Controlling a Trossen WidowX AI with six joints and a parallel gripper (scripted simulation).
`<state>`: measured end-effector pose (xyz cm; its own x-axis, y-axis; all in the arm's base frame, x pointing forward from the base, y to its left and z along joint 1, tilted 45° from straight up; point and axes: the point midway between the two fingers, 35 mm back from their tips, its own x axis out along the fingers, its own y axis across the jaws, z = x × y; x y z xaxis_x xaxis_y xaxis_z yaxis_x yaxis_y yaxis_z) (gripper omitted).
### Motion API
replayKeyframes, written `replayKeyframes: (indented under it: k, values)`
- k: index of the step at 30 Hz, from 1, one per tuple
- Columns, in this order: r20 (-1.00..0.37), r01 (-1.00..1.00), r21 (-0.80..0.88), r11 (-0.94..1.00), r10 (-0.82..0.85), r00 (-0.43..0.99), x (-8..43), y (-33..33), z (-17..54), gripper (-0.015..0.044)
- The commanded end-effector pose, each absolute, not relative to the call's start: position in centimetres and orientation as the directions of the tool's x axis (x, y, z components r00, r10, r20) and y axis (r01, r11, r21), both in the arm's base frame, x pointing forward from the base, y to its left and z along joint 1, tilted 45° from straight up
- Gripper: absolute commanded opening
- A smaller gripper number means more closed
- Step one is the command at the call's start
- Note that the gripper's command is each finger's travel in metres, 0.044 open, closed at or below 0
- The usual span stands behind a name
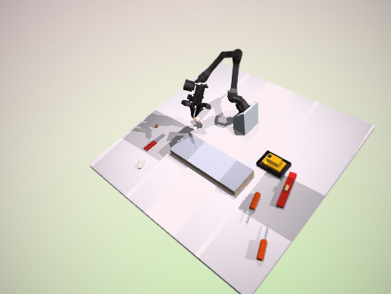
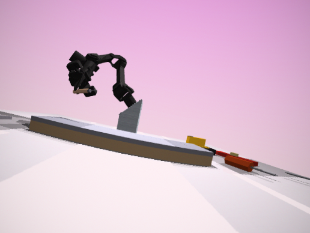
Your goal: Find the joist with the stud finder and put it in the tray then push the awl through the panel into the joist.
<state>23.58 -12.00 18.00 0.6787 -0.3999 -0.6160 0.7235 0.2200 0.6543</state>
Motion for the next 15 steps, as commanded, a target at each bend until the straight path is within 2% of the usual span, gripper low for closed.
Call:
replayKeyframes:
  k: [1, 15]
  values:
    - [-0.572, 0.676, 0.63, 0.382, -0.359, 0.737, 24.1, -11.5, 18.6, 0.0]
    - [-0.437, 0.439, 0.424, 0.792, -0.245, 0.866, 25.2, -10.1, 20.4, 0.0]
